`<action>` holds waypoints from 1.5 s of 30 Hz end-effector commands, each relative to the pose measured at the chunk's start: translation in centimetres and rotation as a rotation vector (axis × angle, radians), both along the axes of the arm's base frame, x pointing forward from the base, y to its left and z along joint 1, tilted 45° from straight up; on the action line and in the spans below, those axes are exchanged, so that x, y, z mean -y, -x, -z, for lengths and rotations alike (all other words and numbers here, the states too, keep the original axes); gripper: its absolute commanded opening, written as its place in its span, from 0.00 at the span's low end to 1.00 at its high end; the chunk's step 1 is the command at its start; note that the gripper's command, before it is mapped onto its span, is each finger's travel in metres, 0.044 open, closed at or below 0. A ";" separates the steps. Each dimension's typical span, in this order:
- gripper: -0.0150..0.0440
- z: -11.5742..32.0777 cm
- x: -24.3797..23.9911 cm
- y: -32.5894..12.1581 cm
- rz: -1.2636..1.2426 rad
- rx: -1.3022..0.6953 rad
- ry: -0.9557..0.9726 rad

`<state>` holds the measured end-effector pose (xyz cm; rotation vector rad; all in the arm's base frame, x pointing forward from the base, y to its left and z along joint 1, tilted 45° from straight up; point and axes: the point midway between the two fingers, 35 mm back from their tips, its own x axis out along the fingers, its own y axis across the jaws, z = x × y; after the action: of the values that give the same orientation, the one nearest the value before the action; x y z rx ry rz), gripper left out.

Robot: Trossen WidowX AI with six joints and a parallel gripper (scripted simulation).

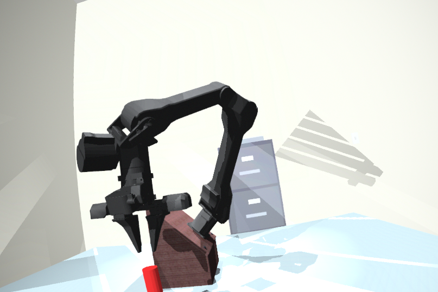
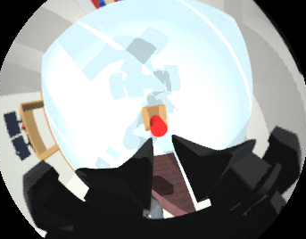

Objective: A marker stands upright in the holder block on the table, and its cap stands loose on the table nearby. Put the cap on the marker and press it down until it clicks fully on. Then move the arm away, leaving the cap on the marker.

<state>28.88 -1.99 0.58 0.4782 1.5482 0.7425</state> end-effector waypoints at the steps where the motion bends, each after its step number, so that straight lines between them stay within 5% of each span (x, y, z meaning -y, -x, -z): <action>1: 0.29 0.0 0.0 0.0 -0.009 0.010 -0.003; 45: 0.25 2.6 -2.3 0.3 -0.006 0.020 0.000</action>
<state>28.60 0.44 -2.13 0.4639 1.5323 0.7516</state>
